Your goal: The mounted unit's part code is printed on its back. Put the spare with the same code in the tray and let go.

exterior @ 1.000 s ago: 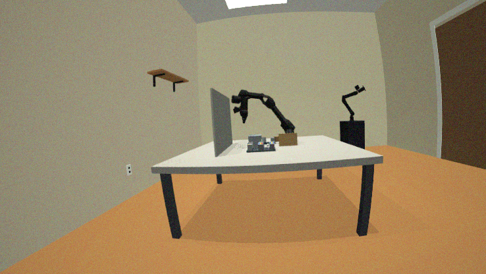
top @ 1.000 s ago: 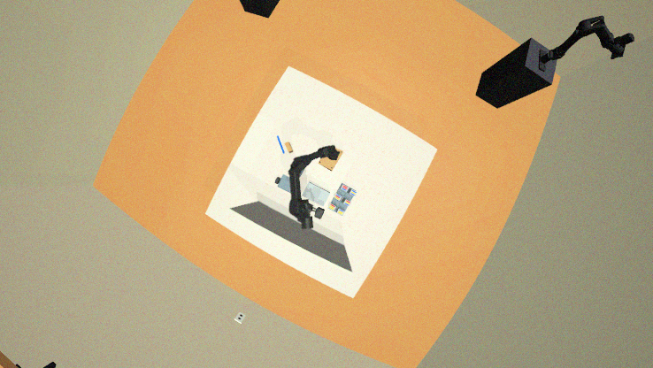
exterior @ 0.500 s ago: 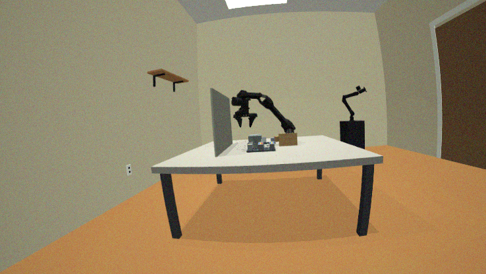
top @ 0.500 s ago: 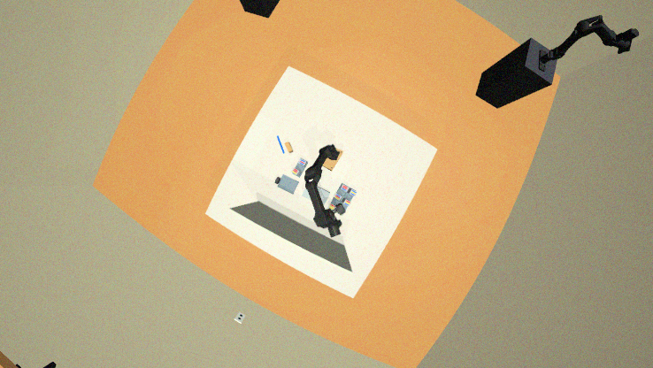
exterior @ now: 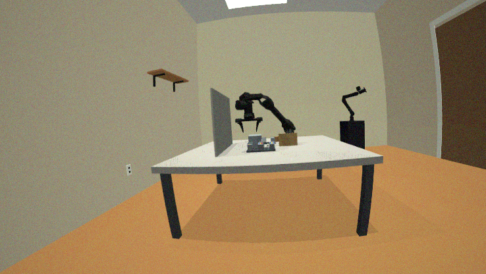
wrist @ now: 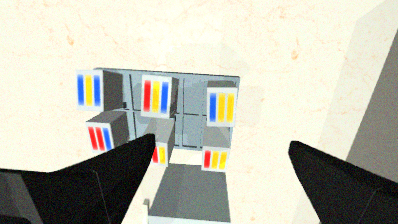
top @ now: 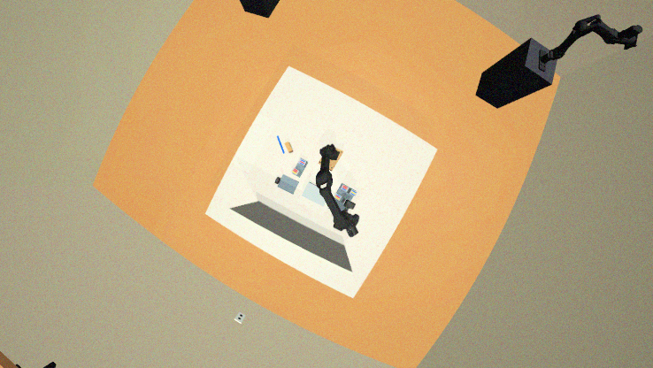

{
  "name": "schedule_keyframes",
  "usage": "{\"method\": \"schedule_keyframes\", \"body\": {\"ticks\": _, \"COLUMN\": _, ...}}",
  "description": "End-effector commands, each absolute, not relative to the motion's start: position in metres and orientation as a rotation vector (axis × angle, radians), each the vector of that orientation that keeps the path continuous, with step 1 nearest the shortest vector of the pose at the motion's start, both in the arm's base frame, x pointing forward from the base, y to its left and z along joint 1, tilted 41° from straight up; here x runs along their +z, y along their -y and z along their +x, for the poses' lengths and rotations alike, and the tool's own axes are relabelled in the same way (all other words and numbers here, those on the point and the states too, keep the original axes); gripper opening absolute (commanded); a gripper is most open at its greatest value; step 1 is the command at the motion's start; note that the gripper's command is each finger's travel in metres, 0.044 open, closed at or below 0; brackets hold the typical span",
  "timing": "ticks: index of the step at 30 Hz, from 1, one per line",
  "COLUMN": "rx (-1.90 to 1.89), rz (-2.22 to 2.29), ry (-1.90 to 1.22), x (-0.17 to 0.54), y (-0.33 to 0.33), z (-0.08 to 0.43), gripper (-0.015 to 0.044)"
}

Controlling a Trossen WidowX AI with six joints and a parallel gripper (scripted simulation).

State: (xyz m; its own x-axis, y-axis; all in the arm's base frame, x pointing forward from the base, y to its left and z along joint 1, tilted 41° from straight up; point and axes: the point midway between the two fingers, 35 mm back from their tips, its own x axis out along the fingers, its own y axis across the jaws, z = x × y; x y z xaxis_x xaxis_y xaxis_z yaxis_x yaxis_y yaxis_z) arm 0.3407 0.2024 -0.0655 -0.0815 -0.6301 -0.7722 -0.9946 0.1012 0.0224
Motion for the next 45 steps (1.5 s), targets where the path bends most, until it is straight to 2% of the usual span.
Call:
{"method": "schedule_keyframes", "body": {"ticks": 1, "rx": 0.807, "rz": -1.598, "ry": -1.778, "x": -0.070, "y": -0.202, "z": 0.342, "gripper": 0.0414}}
{"method": "schedule_keyframes", "body": {"ticks": 5, "rx": 0.806, "rz": -1.598, "ry": -1.778, "x": -0.081, "y": -0.187, "z": 0.343, "gripper": 0.0309}}
{"method": "schedule_keyframes", "body": {"ticks": 6, "rx": 0.805, "rz": -1.598, "ry": -1.778, "x": -0.085, "y": -0.182, "z": 0.343, "gripper": 0.0300}}
{"method": "schedule_keyframes", "body": {"ticks": 45, "rx": 0.803, "rz": -1.600, "ry": -1.778, "x": -0.128, "y": -0.143, "z": 0.341, "gripper": 0.0300}}
